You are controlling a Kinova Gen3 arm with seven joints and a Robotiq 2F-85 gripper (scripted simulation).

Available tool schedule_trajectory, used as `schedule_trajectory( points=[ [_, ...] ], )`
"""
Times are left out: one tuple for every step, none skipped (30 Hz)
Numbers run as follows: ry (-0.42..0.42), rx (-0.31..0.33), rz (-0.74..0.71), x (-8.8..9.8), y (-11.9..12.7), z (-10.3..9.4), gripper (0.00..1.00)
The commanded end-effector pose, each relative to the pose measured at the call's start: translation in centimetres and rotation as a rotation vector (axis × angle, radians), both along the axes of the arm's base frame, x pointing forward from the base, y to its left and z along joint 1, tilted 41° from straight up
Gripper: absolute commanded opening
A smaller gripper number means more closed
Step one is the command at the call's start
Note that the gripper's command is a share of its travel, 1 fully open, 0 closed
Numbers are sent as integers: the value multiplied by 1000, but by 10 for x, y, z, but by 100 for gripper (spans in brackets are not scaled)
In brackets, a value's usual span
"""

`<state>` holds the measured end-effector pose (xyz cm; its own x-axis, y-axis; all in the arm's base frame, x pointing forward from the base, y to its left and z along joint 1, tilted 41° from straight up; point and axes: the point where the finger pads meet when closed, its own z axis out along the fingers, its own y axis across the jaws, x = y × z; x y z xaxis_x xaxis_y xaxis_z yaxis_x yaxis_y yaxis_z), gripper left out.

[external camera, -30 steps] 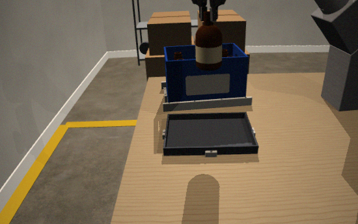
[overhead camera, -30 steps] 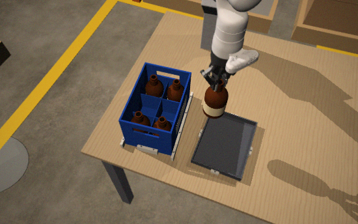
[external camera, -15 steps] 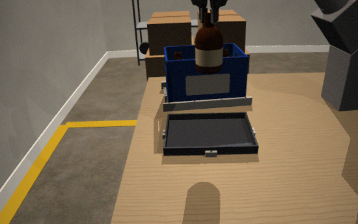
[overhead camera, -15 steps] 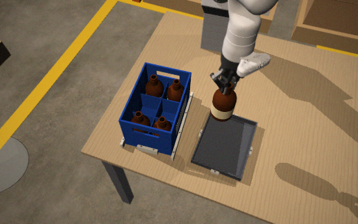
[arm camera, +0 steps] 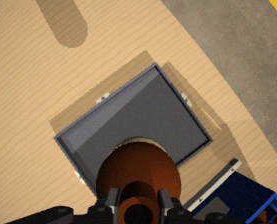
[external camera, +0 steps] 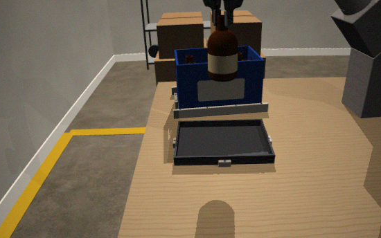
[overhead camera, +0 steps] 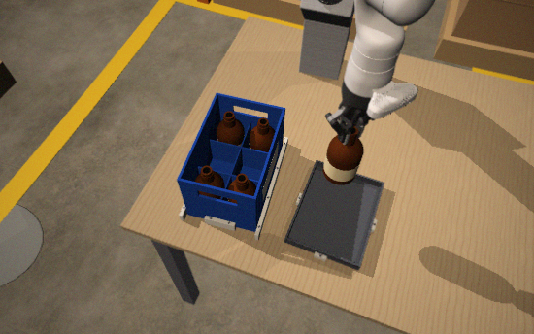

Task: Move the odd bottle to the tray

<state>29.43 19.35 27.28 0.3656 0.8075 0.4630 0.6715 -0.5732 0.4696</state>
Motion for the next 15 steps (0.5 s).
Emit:
schedule_trajectory(
  points=[
    [-4, -4, 2, 0, 3, 1, 0],
    [-4, -4, 2, 0, 4, 1, 0],
    [-4, -4, 2, 0, 5, 1, 0],
    [-4, -4, 2, 0, 6, 1, 0],
    [-4, -4, 2, -1, 7, 1, 0],
    [-4, -4, 2, -1, 8, 1, 0],
    [-4, -4, 2, -1, 9, 2, 0],
    [-4, -4, 2, -1, 10, 2, 0],
    [-4, -4, 2, -1, 11, 2, 0],
    [-4, -4, 2, -1, 12, 2, 0],
    [-4, -4, 2, -1, 13, 2, 0],
    [-4, -4, 2, -1, 14, 2, 0],
    [-4, -4, 2, -1, 14, 2, 0],
    [-4, -4, 2, -2, 15, 2, 0],
    [-4, -4, 2, -2, 15, 2, 0]
  ],
)
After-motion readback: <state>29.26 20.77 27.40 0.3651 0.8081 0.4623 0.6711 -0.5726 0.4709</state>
